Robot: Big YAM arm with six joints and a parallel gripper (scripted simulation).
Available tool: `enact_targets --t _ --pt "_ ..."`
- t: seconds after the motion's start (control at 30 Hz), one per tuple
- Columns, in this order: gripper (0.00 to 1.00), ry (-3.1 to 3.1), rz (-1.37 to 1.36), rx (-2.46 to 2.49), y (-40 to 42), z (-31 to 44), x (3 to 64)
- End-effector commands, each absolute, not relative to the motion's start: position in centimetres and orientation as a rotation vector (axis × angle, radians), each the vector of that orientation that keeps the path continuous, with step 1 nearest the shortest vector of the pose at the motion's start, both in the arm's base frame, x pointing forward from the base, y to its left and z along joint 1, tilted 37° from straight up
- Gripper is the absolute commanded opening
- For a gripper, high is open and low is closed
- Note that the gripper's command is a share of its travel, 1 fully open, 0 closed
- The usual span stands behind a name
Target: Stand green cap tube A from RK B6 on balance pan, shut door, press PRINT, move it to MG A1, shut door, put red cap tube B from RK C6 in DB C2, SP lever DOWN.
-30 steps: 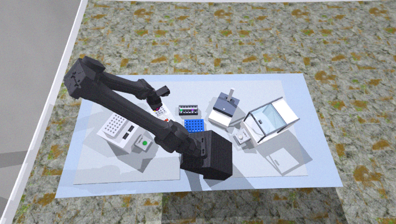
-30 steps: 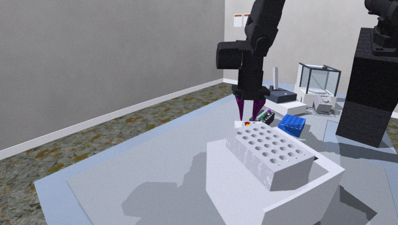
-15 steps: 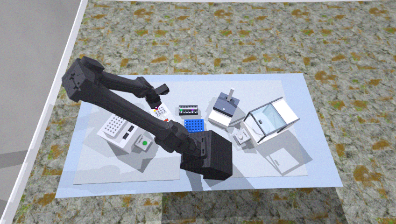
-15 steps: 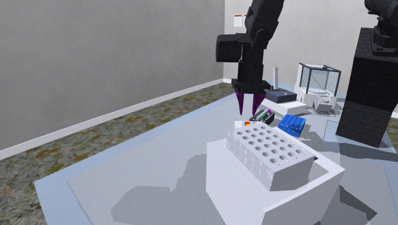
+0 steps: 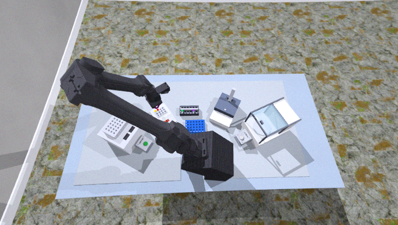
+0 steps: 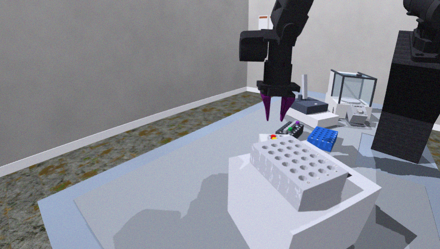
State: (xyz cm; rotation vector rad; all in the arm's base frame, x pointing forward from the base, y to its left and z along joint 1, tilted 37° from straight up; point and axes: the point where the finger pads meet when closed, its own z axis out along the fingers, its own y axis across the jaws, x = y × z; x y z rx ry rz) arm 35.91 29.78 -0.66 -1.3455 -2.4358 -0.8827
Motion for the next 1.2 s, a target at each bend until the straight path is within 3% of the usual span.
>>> enact_targets --t 0.0,1.17 --pt "0.36 -2.441 -0.869 -1.344 29.02 -0.84 36.07" --pt "0.36 -2.446 -0.862 -1.332 29.37 -0.99 35.71"
